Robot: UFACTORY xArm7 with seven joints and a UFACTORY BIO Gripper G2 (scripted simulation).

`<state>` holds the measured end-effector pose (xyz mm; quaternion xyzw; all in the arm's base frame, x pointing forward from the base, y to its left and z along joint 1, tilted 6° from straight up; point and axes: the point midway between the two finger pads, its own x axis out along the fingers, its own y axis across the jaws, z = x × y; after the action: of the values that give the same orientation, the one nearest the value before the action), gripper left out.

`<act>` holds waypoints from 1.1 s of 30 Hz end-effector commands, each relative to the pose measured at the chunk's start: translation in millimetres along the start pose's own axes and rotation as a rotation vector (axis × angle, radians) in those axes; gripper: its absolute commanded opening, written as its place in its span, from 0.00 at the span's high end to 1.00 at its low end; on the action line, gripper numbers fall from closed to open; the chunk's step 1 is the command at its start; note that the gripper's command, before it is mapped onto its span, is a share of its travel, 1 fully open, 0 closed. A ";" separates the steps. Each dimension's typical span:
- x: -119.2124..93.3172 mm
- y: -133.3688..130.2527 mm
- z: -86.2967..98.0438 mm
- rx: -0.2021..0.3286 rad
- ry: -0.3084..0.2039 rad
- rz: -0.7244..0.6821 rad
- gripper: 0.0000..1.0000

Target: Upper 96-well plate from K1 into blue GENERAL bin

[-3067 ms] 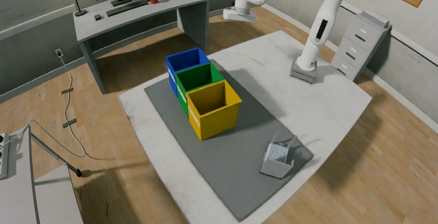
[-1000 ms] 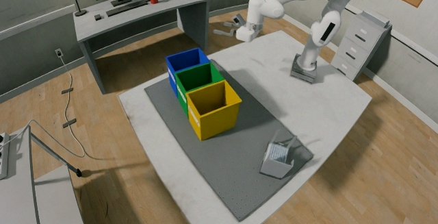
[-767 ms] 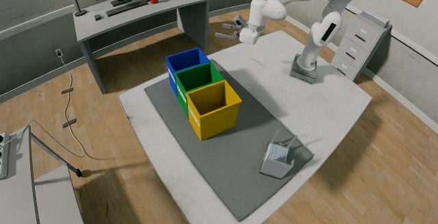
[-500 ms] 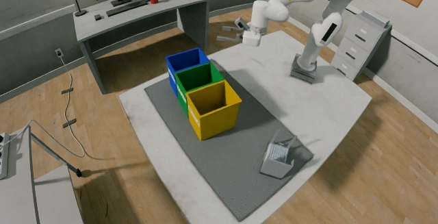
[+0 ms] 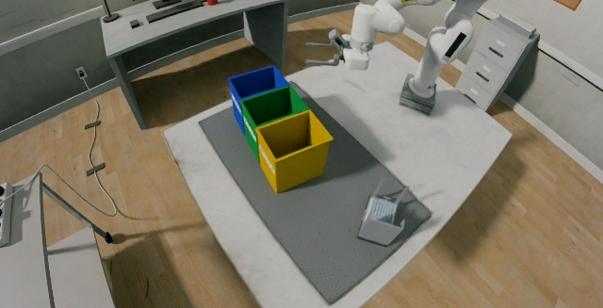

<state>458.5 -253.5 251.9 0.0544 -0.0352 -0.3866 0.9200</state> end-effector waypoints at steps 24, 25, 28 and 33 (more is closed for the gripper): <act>-45.5 96.8 -5.1 -0.026 -0.003 0.414 0.63; -45.5 96.8 -5.1 -0.026 -0.003 0.414 0.63; -51.3 105.0 -5.7 -0.031 -0.003 0.481 0.63; -63.4 122.0 -7.1 -0.032 -0.003 0.503 0.63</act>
<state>497.5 -140.5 257.1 0.0300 -0.0408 -0.1633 0.9853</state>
